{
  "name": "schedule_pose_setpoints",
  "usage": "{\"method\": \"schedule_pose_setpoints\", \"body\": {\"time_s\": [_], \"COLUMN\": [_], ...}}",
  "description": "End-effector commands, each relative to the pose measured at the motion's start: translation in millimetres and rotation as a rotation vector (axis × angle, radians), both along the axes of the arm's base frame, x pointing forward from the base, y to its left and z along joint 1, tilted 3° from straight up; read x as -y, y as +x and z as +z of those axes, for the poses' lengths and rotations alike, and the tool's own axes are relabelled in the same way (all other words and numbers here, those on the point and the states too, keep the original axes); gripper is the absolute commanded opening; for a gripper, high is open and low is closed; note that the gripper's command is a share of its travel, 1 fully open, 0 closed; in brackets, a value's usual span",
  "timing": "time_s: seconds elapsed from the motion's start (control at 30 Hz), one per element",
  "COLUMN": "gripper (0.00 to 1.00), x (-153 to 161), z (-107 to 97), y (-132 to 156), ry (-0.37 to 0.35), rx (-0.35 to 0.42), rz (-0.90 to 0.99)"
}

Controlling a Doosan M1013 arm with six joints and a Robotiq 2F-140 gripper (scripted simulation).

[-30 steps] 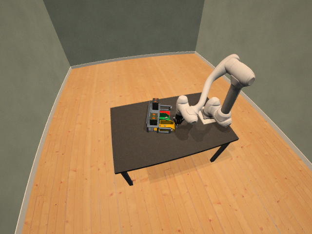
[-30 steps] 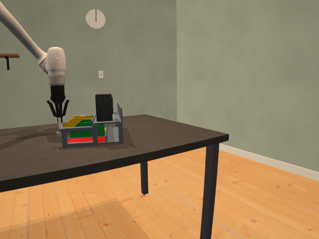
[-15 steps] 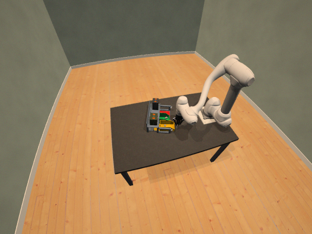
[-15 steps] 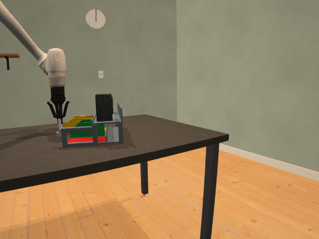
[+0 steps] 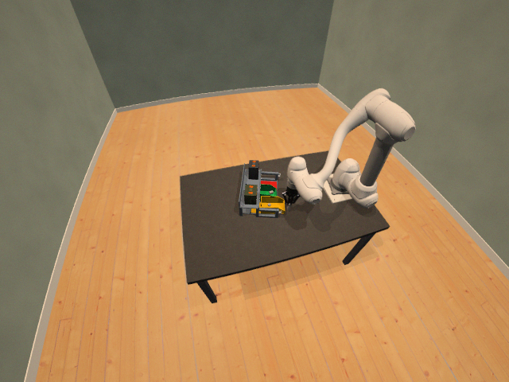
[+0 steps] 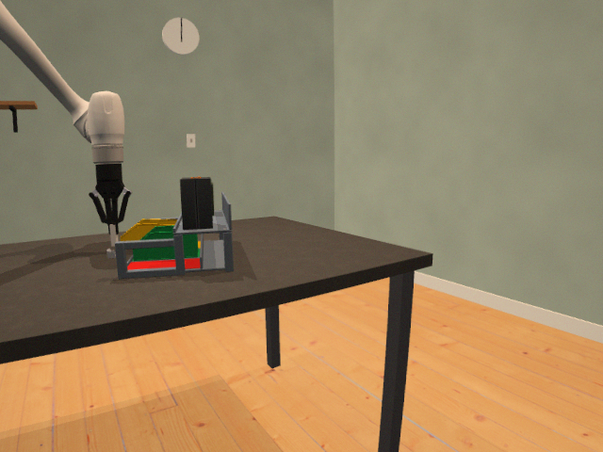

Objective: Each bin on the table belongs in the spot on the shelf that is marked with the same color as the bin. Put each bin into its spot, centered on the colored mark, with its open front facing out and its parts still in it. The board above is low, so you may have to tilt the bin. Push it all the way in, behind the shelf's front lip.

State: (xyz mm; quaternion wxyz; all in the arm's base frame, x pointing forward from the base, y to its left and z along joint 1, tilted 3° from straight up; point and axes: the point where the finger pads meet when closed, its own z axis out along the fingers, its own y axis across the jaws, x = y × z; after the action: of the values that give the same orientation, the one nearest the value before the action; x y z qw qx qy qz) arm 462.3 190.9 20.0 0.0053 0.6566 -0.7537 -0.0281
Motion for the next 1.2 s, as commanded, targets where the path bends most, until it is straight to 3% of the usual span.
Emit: {"method": "schedule_pose_setpoints", "body": {"time_s": [0.0,1.17], "gripper": [0.1,0.1], "x": [0.0,2.3], "z": [0.1,-0.7], "y": [0.1,16.8], "ry": [0.0,0.0], "rx": [0.0,0.0], "rz": [0.0,0.0]}}
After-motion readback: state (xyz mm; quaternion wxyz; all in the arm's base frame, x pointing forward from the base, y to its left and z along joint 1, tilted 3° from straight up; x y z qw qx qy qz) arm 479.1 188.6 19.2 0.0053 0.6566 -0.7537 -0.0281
